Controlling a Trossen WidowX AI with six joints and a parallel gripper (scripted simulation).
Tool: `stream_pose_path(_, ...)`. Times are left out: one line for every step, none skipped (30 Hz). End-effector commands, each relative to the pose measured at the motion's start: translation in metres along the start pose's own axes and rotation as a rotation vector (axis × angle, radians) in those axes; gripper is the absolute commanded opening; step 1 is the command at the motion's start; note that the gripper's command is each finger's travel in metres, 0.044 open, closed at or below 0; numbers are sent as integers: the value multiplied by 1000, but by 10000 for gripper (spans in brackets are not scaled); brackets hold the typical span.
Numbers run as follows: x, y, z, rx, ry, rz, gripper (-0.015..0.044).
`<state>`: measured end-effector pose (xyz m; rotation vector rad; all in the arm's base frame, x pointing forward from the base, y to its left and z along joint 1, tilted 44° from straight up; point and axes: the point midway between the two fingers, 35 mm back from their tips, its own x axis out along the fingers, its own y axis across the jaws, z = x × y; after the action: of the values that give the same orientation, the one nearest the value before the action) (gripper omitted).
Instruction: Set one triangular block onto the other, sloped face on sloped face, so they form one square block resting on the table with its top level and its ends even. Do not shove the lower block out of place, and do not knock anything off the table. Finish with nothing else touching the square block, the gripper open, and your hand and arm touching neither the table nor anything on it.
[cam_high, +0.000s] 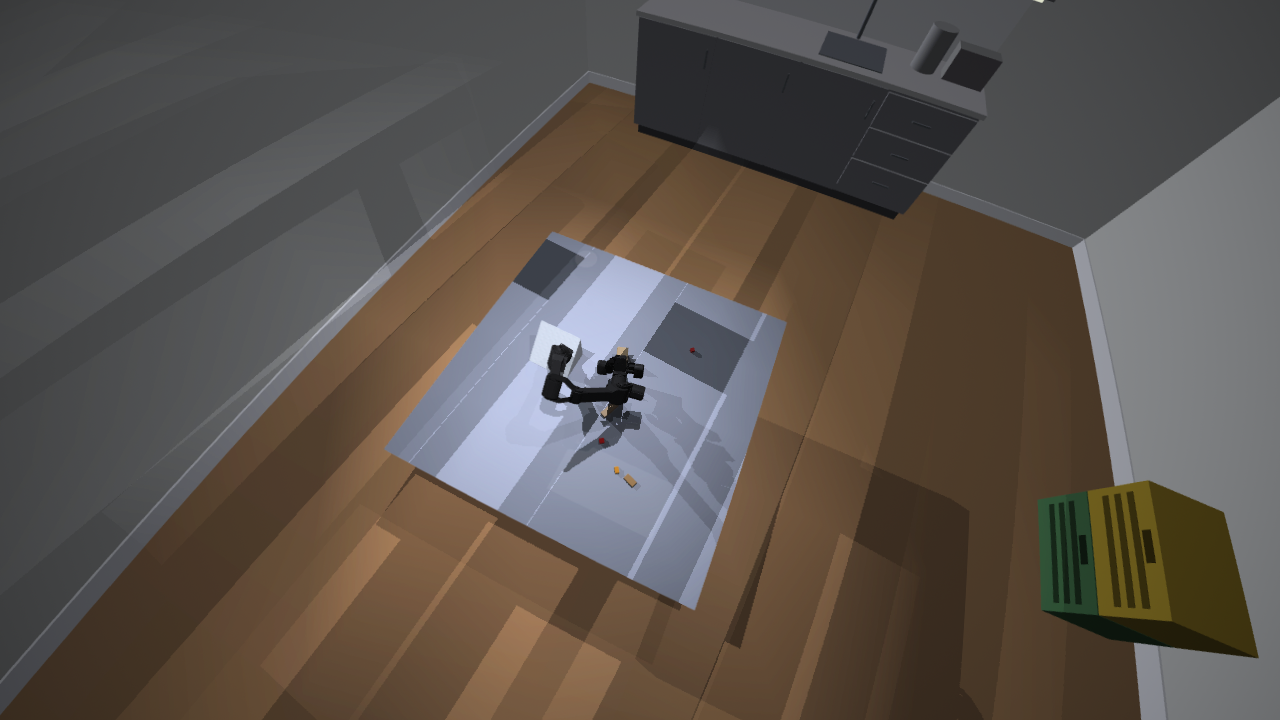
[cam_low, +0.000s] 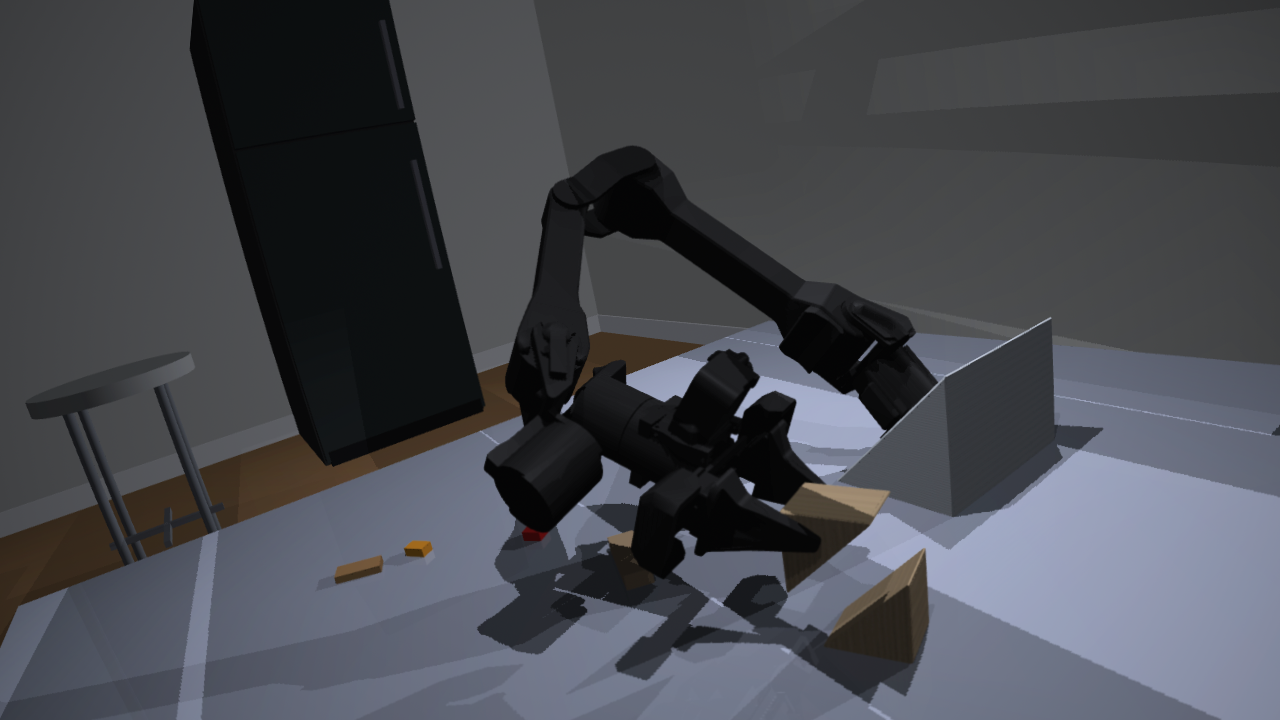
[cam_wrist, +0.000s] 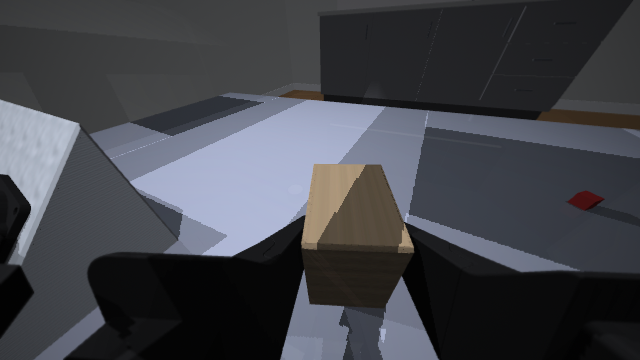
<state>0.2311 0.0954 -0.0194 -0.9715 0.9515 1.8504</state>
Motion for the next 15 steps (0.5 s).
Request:
stream_pose_path(13,3,-12,1,1,10,0)
stream_pose_path(15,3,-15,1,1,10,0)
stream_pose_path(17,3,-17,1,1,10,0)
stream_pose_path(18,3,-17,1,1,10,0)
stream_pose_path(18,3,-17,1,1,10,0)
stream_pose_path(18,3,-17,1,1,10,0)
stream_pose_path(17,3,-17,1,1,10,0)
stream_pose_path(17,3,-17,0,-1,10,0)
stream_pose_path(17,3,-16,-3,-6,11,0)
stream_pose_path(17,3,-16,-5,-9,12,0)
stream_pose_path(17,4,-16,-4,-10,13,0)
stream_pose_path(17,4,-16,-4,-10,13,0)
stream_pose_path(17,4,-16,-4,-10,13,0)
stream_pose_path(17,4,-16,-5,-10,13,0)
stream_pose_path(17,4,-16,-5,-10,13,0)
